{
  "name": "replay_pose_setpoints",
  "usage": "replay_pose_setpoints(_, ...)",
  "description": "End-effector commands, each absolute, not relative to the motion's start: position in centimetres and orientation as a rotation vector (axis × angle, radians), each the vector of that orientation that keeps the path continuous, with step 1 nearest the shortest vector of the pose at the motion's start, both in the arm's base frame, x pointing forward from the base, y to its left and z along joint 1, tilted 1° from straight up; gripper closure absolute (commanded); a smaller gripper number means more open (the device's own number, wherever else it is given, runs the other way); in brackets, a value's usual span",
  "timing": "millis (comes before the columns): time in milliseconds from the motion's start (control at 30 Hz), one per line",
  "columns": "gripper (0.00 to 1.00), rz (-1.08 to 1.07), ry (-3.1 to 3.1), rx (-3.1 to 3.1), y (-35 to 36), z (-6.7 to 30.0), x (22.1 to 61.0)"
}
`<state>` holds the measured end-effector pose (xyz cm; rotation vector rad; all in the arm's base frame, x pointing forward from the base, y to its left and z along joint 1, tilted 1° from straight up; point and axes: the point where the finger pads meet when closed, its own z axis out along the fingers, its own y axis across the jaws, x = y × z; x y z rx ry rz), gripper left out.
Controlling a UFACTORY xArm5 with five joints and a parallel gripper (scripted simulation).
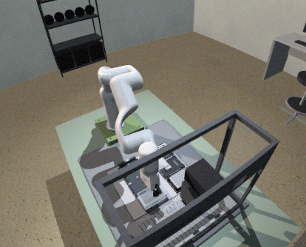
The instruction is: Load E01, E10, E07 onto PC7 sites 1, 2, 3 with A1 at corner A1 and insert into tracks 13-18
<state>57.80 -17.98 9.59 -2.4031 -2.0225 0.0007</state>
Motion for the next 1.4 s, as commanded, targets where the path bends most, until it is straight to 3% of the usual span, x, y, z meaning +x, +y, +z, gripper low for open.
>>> replay_pose_setpoints(0,0.00,-0.030,-2.018,-2.398,-18.0,10.5,57.9)
replay_pose_setpoints(933,0.00,-0.030,-2.018,-2.398,-18.1,14.8,57.9)
replay_pose_setpoints(1367,0.00,-0.030,-2.018,-2.398,-18.1,14.9,57.9)
